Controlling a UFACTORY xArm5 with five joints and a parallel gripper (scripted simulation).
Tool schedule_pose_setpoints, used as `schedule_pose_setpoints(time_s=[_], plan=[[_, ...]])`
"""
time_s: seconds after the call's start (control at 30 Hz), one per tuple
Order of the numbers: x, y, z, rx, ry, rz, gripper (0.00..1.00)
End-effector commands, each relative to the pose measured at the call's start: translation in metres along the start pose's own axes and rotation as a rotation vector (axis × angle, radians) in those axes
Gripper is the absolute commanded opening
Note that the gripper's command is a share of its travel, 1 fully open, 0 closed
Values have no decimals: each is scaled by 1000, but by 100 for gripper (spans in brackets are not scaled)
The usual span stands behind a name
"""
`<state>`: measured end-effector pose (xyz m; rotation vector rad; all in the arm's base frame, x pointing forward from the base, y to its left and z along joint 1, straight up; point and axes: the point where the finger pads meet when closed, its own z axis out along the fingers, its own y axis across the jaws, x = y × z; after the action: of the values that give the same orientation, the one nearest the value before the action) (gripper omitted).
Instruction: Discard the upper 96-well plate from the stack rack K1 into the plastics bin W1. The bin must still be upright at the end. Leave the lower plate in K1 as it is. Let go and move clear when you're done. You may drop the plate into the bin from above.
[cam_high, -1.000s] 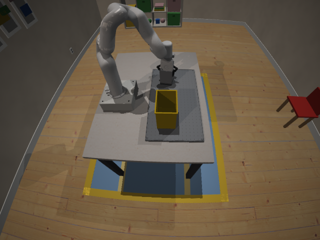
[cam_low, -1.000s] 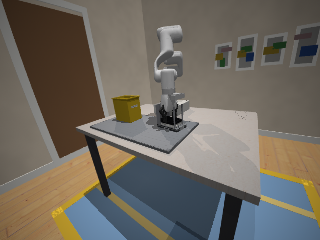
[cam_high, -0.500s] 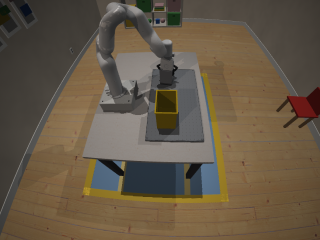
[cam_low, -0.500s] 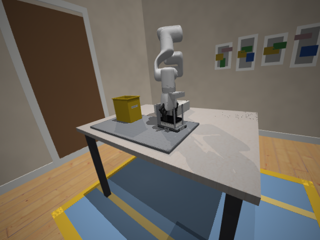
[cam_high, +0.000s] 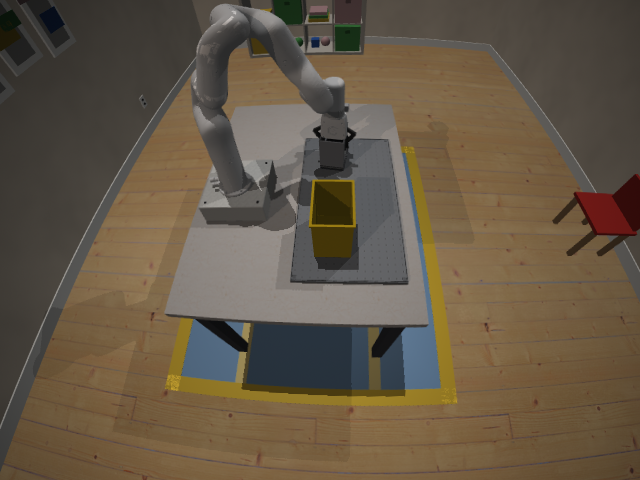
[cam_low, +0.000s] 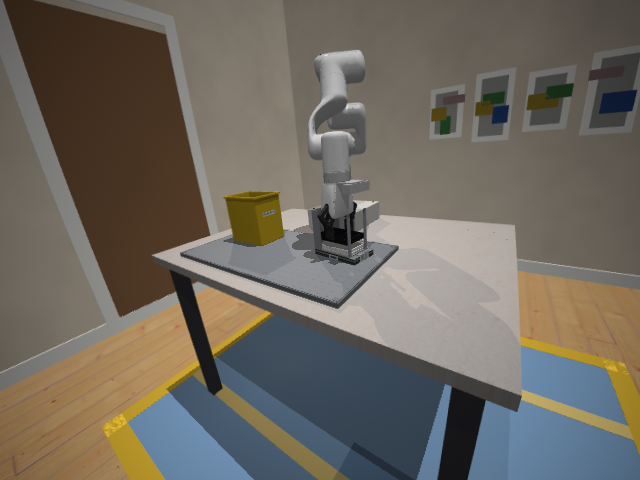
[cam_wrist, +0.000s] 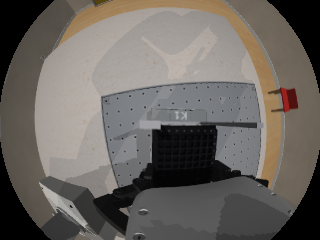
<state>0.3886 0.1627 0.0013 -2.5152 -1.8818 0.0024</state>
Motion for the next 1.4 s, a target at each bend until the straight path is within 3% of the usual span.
schedule_pose_setpoints(time_s=[0.0,1.37], plan=[[1,1,-2,-2,2,0,0],[1,1,-57,-3,2,0,0]])
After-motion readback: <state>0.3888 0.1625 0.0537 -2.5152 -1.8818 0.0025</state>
